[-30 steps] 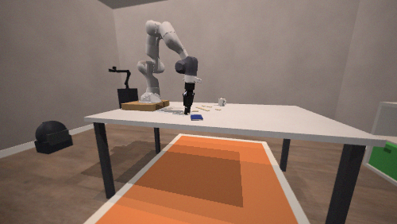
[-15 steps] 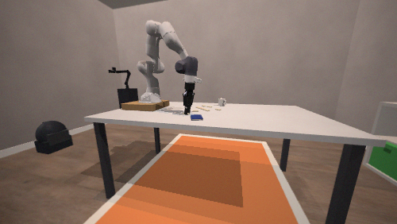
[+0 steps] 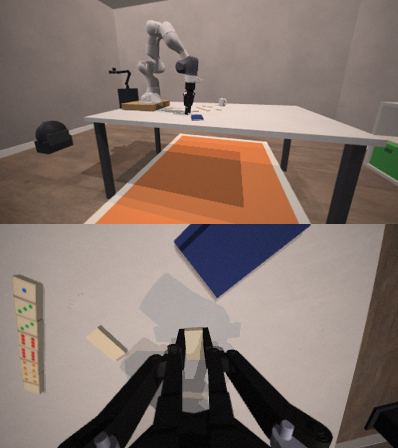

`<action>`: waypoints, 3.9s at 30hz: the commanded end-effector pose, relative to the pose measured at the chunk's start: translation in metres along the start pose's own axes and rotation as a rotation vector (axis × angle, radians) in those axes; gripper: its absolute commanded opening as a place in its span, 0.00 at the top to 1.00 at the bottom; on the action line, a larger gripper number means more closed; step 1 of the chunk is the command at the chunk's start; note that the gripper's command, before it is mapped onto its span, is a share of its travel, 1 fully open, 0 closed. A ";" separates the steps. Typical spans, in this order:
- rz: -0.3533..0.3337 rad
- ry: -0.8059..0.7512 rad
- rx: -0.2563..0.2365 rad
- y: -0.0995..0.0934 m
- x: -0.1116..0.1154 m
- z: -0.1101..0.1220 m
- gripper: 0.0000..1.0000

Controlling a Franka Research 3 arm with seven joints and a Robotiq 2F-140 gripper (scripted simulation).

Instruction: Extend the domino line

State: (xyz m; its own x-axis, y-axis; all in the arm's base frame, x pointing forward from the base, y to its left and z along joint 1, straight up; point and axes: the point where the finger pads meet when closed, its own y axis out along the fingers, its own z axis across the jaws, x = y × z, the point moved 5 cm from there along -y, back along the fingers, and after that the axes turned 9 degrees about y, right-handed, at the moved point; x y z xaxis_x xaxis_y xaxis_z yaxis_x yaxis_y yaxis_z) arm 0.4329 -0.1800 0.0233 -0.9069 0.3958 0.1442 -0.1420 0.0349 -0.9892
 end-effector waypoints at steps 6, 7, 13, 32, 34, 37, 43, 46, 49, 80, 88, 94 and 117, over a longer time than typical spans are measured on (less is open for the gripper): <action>0.001 0.002 0.002 -0.025 0.003 0.001 0.78; 0.001 0.002 0.002 -0.025 0.003 0.001 0.78; 0.001 0.002 0.002 -0.053 0.007 0.002 0.78; 0.001 0.002 0.002 -0.117 0.016 0.003 0.78; 0.001 0.002 0.002 -0.117 0.016 0.003 0.78; 0.001 0.002 0.002 -0.117 0.016 0.003 0.78; 0.001 0.002 0.002 -0.117 0.016 0.003 0.78; 0.002 0.002 0.002 -0.117 0.016 0.003 0.78; 0.013 0.010 0.006 -0.117 0.016 0.002 0.78; 0.618 0.307 0.251 -0.097 0.066 -0.029 0.78; 0.723 0.316 0.325 -0.090 0.074 -0.037 0.78; 0.800 0.333 0.403 -0.085 0.078 -0.043 0.78; 1.248 0.620 0.634 -0.062 0.081 -0.057 0.78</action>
State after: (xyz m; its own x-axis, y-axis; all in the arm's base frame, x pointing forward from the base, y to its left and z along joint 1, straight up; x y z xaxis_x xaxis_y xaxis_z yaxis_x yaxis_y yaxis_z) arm 0.3955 -0.0911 0.0939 -0.5027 0.1394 -0.8531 0.3364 -0.8776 -0.3416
